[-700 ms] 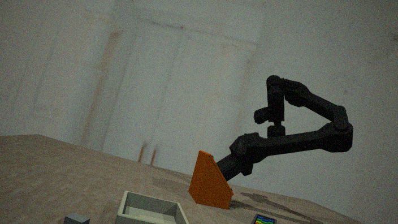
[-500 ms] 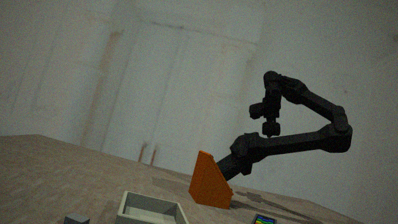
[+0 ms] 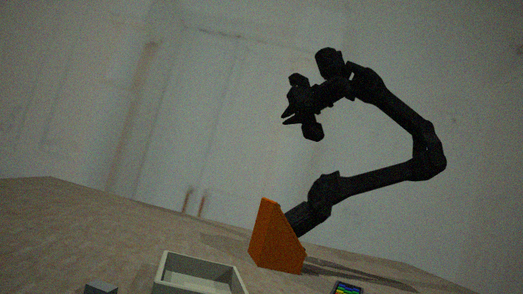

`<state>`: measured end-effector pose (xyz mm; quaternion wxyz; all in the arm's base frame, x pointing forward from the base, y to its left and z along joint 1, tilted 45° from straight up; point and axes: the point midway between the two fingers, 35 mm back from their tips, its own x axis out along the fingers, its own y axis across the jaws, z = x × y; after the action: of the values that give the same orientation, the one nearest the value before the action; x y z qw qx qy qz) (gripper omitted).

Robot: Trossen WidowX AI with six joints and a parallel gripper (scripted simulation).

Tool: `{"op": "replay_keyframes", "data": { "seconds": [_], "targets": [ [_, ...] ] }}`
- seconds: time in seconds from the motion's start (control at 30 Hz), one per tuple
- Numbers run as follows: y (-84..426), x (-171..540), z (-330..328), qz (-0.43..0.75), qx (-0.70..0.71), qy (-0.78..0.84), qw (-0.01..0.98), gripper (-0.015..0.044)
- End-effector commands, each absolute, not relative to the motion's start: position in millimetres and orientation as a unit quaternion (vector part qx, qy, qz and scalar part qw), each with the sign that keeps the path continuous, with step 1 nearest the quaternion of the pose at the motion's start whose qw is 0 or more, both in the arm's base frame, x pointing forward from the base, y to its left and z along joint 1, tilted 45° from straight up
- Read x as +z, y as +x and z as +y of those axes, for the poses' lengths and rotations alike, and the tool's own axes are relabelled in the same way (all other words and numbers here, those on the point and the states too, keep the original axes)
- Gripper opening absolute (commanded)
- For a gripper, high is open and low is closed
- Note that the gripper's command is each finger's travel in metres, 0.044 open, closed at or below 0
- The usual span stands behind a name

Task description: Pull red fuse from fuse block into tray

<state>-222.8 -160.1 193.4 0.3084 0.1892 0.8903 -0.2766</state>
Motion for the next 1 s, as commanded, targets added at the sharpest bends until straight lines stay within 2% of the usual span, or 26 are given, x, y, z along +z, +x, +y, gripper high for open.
{"op": "replay_keyframes", "data": {
  "seconds": [0.0,0.23,0.47,0.7,0.97],
  "targets": [
    [-182,165,-213,0.876,-0.224,0.114,0.411,0.0074],
    [-80,121,-271,0.821,-0.106,0.006,0.562,0.0074],
    [32,86,-279,0.749,0.035,-0.075,0.658,0.0074],
    [142,59,-242,0.653,0.190,-0.118,0.724,0.0074],
    [247,40,-147,0.520,0.379,-0.104,0.758,0.0074]
  ]
}}
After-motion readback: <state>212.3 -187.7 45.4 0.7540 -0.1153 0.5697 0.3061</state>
